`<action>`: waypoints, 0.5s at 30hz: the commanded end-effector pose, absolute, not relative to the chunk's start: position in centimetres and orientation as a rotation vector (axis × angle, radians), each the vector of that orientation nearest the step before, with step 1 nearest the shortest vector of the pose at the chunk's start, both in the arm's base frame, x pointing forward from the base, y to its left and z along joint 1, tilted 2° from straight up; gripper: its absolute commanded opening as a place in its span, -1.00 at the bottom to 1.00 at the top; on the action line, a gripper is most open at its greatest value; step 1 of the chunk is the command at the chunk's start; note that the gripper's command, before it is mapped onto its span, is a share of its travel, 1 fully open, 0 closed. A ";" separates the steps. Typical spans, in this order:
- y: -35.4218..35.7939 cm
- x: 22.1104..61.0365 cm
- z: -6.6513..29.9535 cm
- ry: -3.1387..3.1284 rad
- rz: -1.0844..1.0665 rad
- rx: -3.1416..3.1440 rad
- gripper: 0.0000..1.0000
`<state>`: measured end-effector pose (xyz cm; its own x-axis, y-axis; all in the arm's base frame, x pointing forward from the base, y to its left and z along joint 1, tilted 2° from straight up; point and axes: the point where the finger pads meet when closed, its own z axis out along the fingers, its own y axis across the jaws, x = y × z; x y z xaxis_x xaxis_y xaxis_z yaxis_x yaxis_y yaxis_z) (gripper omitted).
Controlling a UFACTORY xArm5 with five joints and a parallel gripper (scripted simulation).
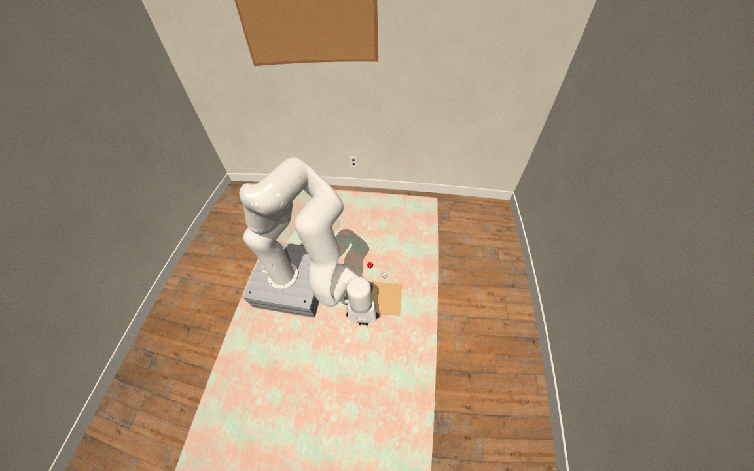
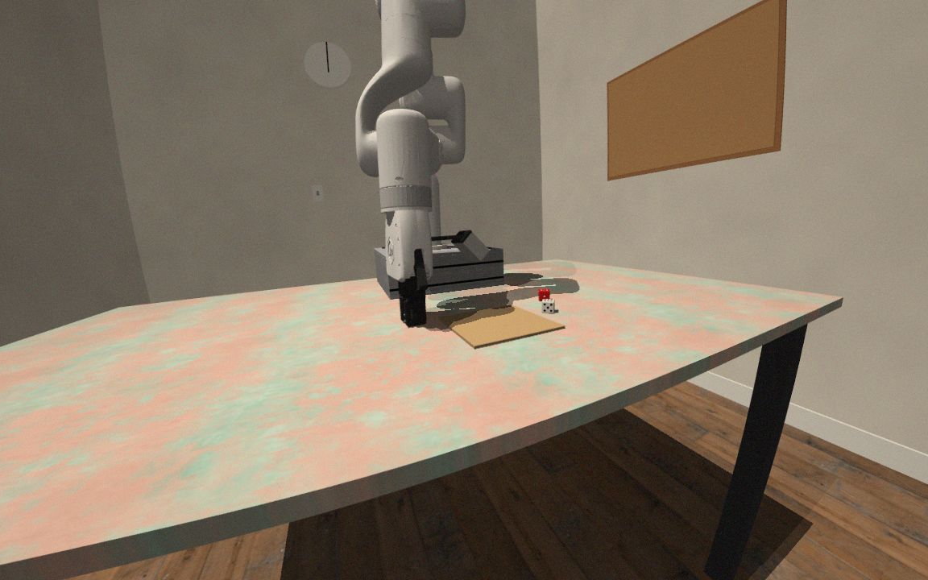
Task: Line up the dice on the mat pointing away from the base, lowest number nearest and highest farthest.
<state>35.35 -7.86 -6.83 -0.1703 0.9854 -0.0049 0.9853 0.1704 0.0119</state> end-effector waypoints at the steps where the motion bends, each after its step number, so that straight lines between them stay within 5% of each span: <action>1: -7.9 35.5 -6.8 2.393 0.011 2.015 -0.69; 15: -7.8 35.5 -6.1 2.393 0.011 2.014 -0.69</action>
<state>35.32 -7.84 -6.73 -0.1703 0.9854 -0.0046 0.9853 0.1703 0.0111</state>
